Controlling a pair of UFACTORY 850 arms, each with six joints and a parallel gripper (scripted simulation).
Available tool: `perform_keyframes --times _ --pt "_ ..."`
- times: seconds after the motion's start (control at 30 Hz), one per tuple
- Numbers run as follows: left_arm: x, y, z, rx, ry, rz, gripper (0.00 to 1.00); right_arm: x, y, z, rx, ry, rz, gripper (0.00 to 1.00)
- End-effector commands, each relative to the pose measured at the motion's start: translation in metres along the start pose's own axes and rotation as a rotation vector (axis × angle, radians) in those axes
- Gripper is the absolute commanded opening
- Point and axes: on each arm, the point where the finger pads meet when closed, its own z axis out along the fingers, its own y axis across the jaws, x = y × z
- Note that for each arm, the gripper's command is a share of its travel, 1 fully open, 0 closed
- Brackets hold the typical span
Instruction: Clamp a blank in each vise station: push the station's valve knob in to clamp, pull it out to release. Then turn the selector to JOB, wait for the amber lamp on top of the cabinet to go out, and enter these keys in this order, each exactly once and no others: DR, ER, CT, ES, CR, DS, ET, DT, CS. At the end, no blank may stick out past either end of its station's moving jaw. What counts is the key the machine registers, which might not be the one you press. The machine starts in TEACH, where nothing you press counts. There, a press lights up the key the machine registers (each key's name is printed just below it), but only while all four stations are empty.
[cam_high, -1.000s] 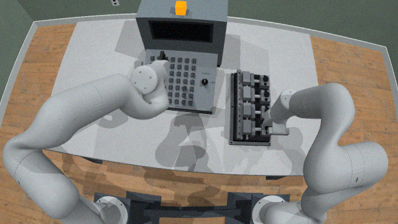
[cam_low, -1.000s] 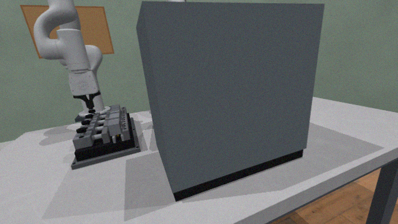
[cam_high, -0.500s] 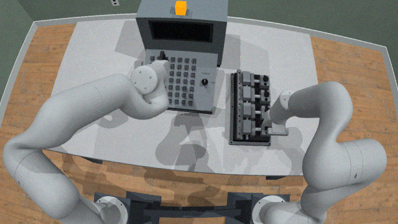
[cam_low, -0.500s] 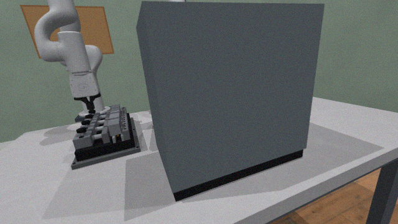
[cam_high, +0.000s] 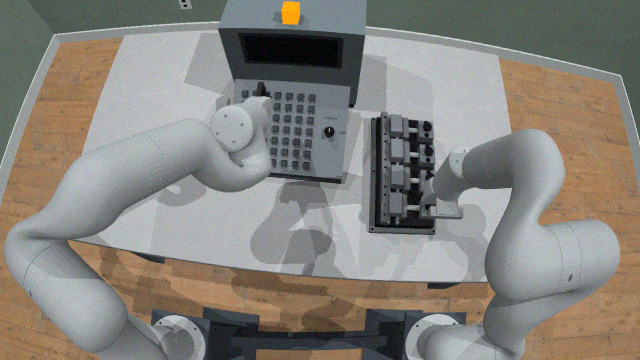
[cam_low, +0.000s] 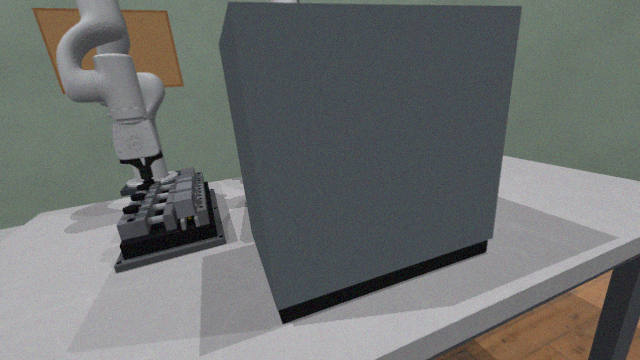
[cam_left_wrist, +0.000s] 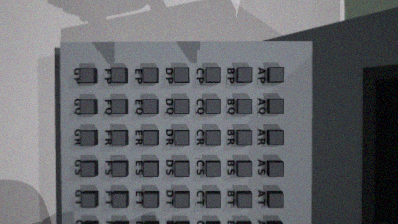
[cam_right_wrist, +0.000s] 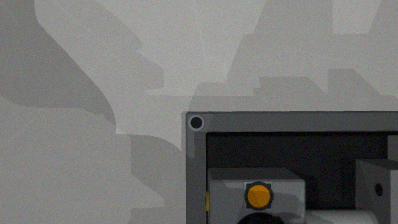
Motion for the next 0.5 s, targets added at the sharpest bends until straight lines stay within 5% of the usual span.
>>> perform_keyframes --times 0.0,0.47 --pt "0.000 0.001 -0.001 -0.002 -0.001 -0.001 1.00 -0.001 0.000 -0.005 0.000 -0.002 0.000 0.00" --pt "0.000 0.001 -0.001 -0.002 -0.001 -0.001 1.00 -0.001 0.000 -0.039 0.000 -0.002 0.000 0.00"
